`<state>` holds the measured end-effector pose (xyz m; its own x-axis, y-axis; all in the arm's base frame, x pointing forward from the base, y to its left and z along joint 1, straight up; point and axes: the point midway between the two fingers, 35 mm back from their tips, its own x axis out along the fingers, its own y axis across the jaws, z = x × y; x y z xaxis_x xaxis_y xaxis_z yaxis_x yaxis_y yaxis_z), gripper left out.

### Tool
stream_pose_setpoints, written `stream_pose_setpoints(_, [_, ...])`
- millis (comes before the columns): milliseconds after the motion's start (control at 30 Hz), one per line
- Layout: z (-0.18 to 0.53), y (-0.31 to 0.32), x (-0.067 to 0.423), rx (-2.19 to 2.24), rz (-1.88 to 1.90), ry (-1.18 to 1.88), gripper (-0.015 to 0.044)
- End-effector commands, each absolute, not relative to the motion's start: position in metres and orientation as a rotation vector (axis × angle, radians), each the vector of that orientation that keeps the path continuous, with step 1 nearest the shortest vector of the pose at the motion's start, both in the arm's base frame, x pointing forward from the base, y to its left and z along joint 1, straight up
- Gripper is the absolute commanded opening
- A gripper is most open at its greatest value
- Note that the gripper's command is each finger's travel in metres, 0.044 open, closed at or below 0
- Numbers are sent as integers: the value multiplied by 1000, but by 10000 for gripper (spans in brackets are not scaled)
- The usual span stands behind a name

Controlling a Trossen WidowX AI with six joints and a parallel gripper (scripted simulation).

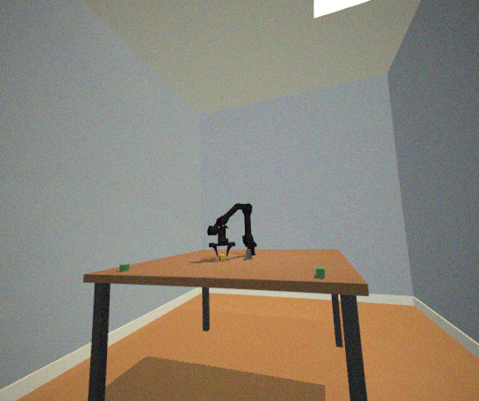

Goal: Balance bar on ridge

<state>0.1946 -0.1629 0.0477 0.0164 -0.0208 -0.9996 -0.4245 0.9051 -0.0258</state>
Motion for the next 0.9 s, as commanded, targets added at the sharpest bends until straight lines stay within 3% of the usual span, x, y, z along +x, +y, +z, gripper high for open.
stream_pose_setpoints(0, [47, -162, 195, -364, 331, 1526, 315])
stream_pose_setpoints(233, [47, -162, 195, -364, 331, 1526, 315])
stream_pose_setpoints(467, [47, -163, 195, -362, 325, 1532, 131])
stream_pose_setpoints(667, [47, -163, 195, -362, 325, 1532, 91])
stream_pose_setpoints(767, [50, -163, 195, -362, 325, 1532, 12])
stream_pose_setpoints(867, [58, -164, 196, -362, 325, 1531, 0])
